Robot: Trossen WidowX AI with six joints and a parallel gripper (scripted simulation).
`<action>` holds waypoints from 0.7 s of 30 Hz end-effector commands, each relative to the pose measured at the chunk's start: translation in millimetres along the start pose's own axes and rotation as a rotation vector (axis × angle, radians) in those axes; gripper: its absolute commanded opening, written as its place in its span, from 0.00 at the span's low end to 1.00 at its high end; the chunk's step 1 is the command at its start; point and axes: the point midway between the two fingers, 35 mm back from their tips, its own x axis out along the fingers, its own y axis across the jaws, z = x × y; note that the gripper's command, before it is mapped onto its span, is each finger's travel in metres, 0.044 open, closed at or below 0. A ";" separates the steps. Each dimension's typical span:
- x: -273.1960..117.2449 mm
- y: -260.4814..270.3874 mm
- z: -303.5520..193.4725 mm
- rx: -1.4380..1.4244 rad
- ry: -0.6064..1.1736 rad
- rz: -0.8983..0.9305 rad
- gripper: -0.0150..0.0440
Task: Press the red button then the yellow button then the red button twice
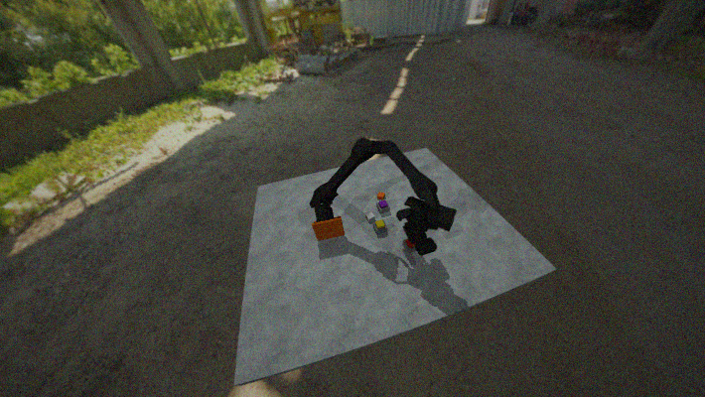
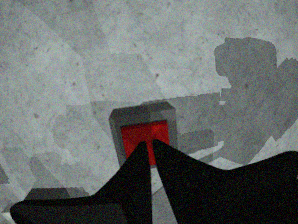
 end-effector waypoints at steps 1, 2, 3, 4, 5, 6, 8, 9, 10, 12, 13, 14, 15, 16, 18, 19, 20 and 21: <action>1.9 1.5 -0.6 0.005 0.001 0.007 0.29; -2.6 0.0 0.0 0.000 0.000 0.000 0.29; -10.5 0.0 0.1 0.002 0.001 0.002 0.29; -22.5 0.4 -0.1 0.004 0.001 0.004 0.29; -30.5 0.8 -0.5 0.005 0.002 0.005 0.29; -33.2 0.9 -0.6 0.005 0.002 0.006 0.29; -33.2 0.9 -0.6 0.005 0.002 0.006 0.29; -33.2 0.9 -0.6 0.005 0.002 0.006 0.29; -33.2 0.9 -0.6 0.005 0.002 0.006 0.29; -32.2 0.9 -0.6 0.005 0.002 0.006 0.29; -30.9 0.9 -0.5 0.005 0.002 0.006 0.29; -29.2 0.9 -0.5 0.005 0.002 0.006 0.29; -27.6 0.9 -0.4 0.005 0.002 0.006 0.29; -26.0 0.8 -0.4 0.005 0.002 0.006 0.29; -22.8 0.8 -0.3 0.005 0.001 0.006 0.29; -21.2 0.8 -0.3 0.005 0.001 0.006 0.29; -19.5 0.8 -0.2 0.005 0.001 0.006 0.29; -17.9 0.9 -0.2 0.005 0.001 0.006 0.29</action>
